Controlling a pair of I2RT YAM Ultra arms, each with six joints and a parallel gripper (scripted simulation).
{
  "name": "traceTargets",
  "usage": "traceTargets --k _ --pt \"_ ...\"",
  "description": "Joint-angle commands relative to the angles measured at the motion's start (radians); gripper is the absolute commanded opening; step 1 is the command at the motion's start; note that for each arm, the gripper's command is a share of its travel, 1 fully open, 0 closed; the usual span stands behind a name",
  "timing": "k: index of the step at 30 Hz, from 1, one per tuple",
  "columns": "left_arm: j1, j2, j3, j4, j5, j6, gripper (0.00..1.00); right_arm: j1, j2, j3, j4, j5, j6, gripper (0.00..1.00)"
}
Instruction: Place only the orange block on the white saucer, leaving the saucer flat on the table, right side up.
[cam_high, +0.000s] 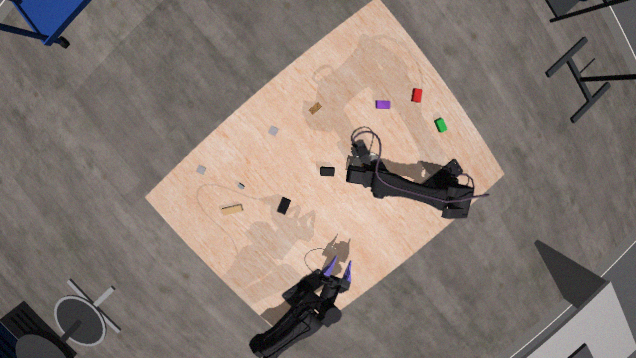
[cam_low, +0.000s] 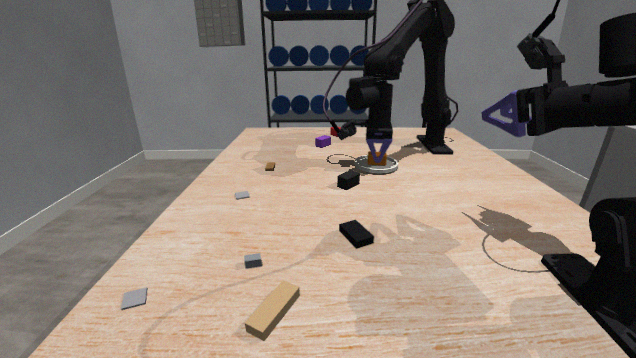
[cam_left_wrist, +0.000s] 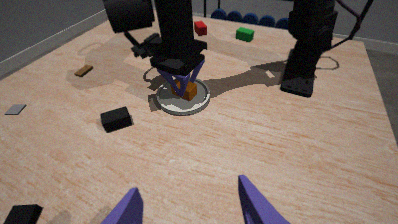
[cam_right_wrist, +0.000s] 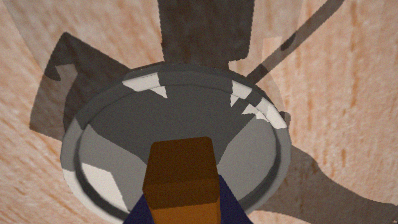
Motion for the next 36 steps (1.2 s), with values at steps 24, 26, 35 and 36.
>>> traceTargets --k 24,26,35,36 --pt "-0.005 -0.010 0.011 0.028 -0.005 -0.003 0.55 -0.028 -0.064 0.020 -0.003 0.001 -0.025 0.55" --pt "-0.005 -0.010 0.011 0.028 -0.005 -0.003 0.55 -0.031 -0.071 0.036 -0.023 0.000 -0.026 0.55" --pt "-0.005 -0.010 0.011 0.028 -0.005 -0.003 0.55 -0.014 -0.096 0.137 -0.146 -0.003 -0.009 0.65" --pt "-0.005 -0.010 0.011 0.028 -0.005 -0.003 0.55 -0.014 -0.095 0.140 -0.132 0.001 -0.026 0.76"
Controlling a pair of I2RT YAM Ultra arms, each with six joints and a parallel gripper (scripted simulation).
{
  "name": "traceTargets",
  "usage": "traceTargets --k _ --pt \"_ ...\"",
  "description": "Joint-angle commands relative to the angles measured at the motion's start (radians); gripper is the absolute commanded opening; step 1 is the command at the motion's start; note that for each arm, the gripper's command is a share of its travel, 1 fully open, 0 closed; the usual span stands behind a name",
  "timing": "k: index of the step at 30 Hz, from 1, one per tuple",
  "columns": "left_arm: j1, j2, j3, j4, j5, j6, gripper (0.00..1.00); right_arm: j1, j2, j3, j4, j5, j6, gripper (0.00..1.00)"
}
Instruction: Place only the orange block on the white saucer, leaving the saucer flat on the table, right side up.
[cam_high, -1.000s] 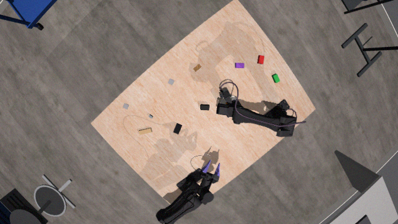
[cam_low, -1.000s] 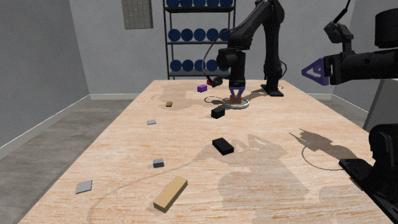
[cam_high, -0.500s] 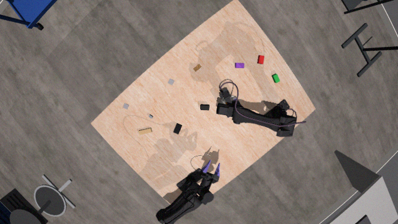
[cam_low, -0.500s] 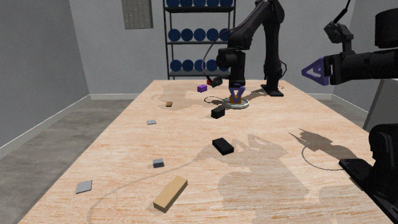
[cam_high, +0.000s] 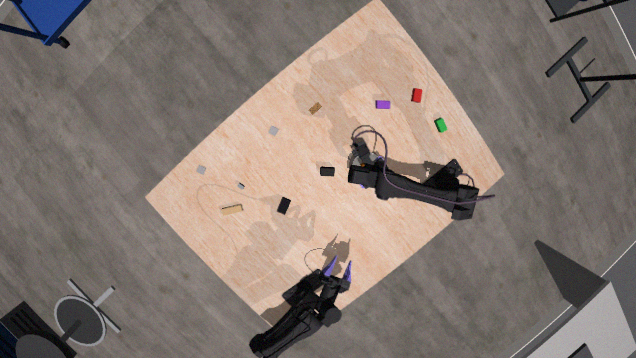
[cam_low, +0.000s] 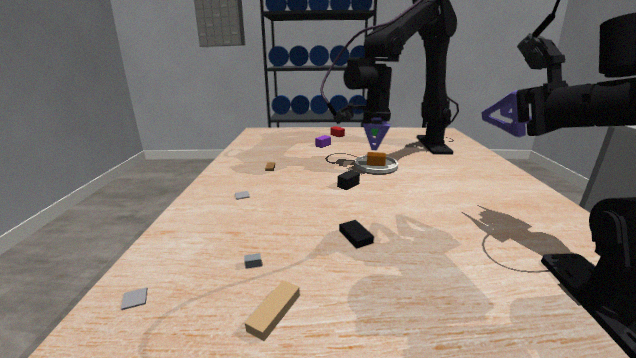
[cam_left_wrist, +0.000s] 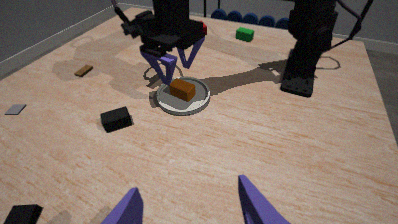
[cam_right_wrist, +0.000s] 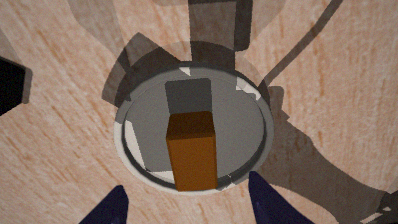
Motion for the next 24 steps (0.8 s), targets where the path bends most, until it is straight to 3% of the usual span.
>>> traceTargets --k 1,2,3,10,13,15,24 --pt "-0.005 -0.010 0.011 0.028 -0.005 -0.003 0.55 0.007 -0.033 0.035 -0.031 0.011 -0.024 0.88" --pt "-0.005 -0.010 0.011 0.028 -0.005 -0.003 0.55 0.009 -0.038 0.031 -0.020 0.016 -0.046 0.99" --pt "-0.005 -0.010 0.011 0.028 -0.005 -0.003 0.55 0.011 -0.046 0.025 -0.008 0.022 -0.071 1.00" --pt "-0.005 -0.010 0.011 0.028 -0.005 -0.003 0.55 0.052 -0.237 -0.141 0.119 0.072 -0.377 1.00" --pt "-0.005 -0.010 0.011 0.028 -0.005 -0.003 0.55 0.056 -0.337 -0.219 0.165 0.056 -0.493 1.00" --pt "-0.005 -0.010 0.011 0.028 -0.005 -0.003 0.55 0.056 -0.337 -0.219 0.165 0.056 -0.493 1.00" --pt "-0.005 -0.010 0.011 0.028 -0.005 -0.003 0.55 0.035 -0.634 -0.424 0.269 -0.015 -0.869 1.00"
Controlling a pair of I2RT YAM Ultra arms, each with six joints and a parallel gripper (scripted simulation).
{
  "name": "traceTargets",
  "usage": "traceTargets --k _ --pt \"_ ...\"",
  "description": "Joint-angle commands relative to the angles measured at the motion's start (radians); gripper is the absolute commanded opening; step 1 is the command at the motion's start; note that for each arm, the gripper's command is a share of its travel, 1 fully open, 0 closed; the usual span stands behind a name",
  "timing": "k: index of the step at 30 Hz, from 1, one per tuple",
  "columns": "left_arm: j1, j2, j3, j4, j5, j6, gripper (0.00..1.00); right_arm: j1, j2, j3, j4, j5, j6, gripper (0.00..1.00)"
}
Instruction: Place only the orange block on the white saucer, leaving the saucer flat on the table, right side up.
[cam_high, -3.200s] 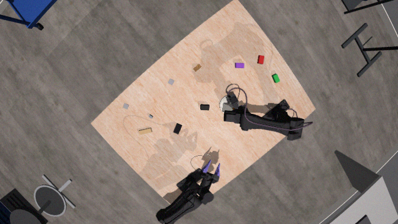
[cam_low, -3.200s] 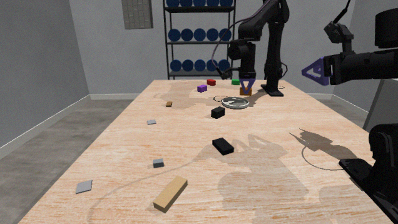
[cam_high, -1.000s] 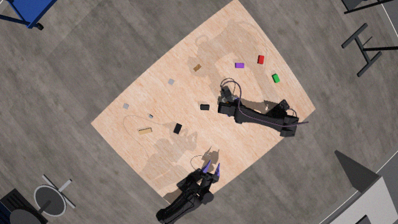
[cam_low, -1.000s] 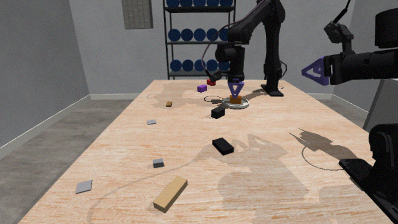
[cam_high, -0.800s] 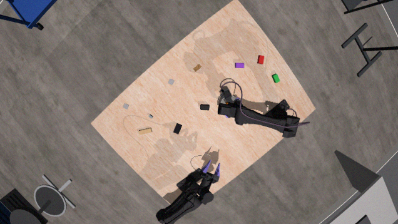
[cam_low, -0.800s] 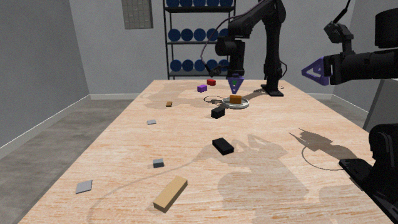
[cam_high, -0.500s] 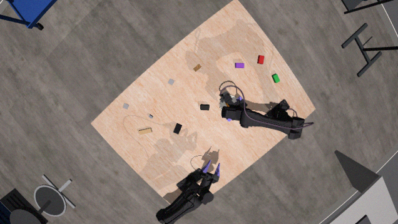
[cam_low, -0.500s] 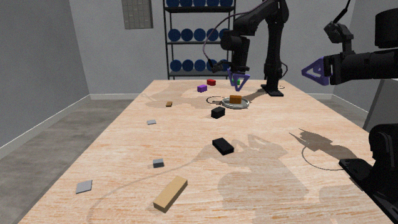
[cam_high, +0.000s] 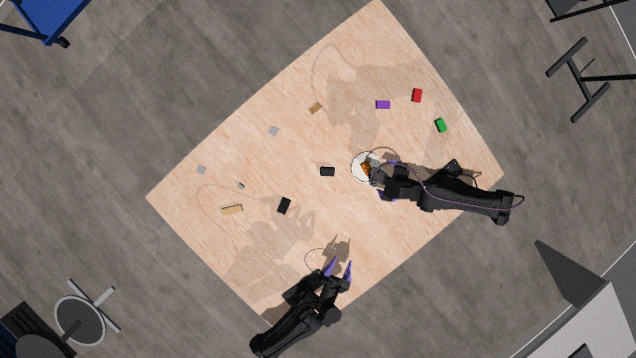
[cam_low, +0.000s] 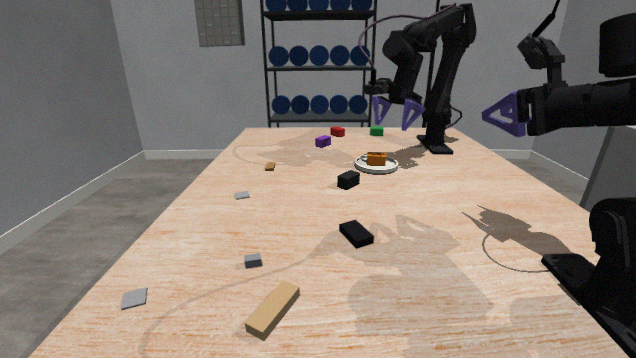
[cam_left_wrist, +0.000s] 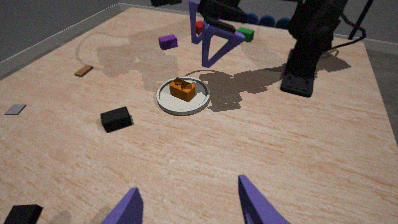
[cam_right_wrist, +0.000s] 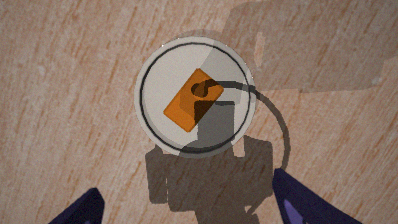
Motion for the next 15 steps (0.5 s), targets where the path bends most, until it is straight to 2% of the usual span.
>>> traceTargets --k 1,6,15 --pt "-0.005 -0.010 0.011 0.028 -0.005 -0.003 0.55 -0.024 -0.099 -0.040 0.065 -0.042 -0.189 1.00" --pt "-0.005 -0.010 0.011 0.028 -0.005 -0.003 0.55 -0.060 -0.157 -0.075 0.076 -0.087 -0.254 1.00" --pt "-0.005 -0.010 0.011 0.028 -0.005 -0.003 0.55 -0.073 -0.164 -0.070 0.077 -0.091 -0.250 1.00"
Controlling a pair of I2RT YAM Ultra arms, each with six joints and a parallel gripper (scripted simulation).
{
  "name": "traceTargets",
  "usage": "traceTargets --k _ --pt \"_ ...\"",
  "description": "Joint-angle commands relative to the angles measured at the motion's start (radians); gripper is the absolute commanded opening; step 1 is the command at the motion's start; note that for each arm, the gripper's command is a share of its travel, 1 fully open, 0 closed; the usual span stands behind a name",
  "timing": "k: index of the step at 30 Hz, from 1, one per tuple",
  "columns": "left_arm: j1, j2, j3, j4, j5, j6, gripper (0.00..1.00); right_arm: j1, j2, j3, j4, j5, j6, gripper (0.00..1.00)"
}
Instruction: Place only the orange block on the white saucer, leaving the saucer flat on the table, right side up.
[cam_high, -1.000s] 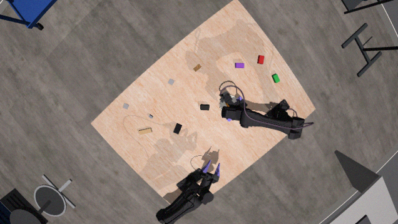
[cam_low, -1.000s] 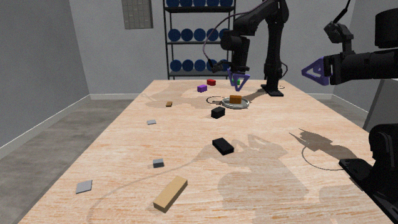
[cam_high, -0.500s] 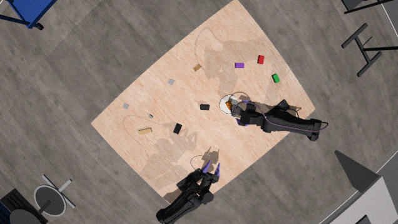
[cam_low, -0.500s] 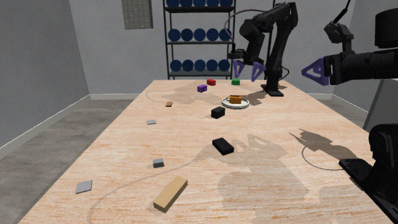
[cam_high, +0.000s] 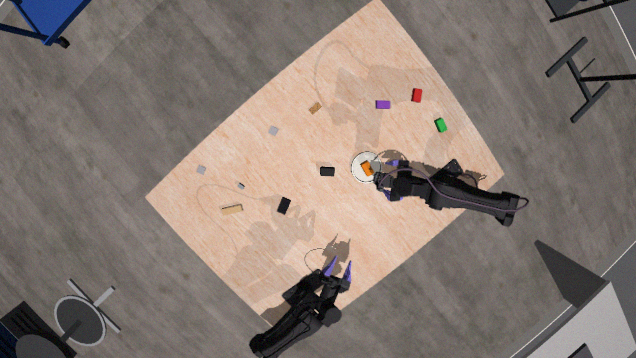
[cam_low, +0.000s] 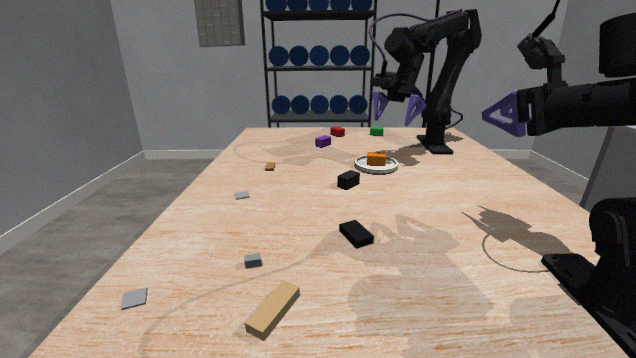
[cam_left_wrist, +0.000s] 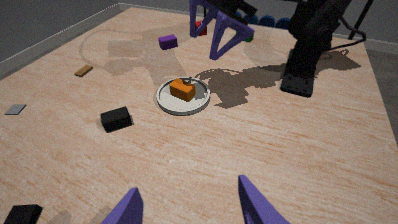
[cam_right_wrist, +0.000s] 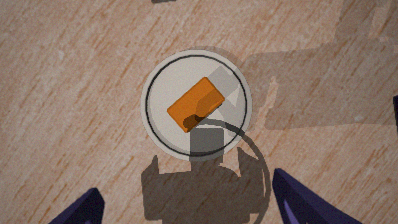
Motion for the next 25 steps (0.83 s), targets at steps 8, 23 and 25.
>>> traceTargets --k 8,23,25 --pt "-0.005 -0.010 0.011 0.028 -0.005 -0.003 0.55 -0.010 -0.031 0.007 0.024 -0.017 -0.020 1.00" --pt "-0.005 -0.010 0.011 0.028 -0.005 -0.003 0.55 -0.005 -0.021 0.008 0.012 -0.018 -0.020 1.00" --pt "-0.005 -0.010 0.011 0.028 -0.005 -0.003 0.55 -0.005 -0.021 0.008 0.012 -0.018 -0.020 1.00"
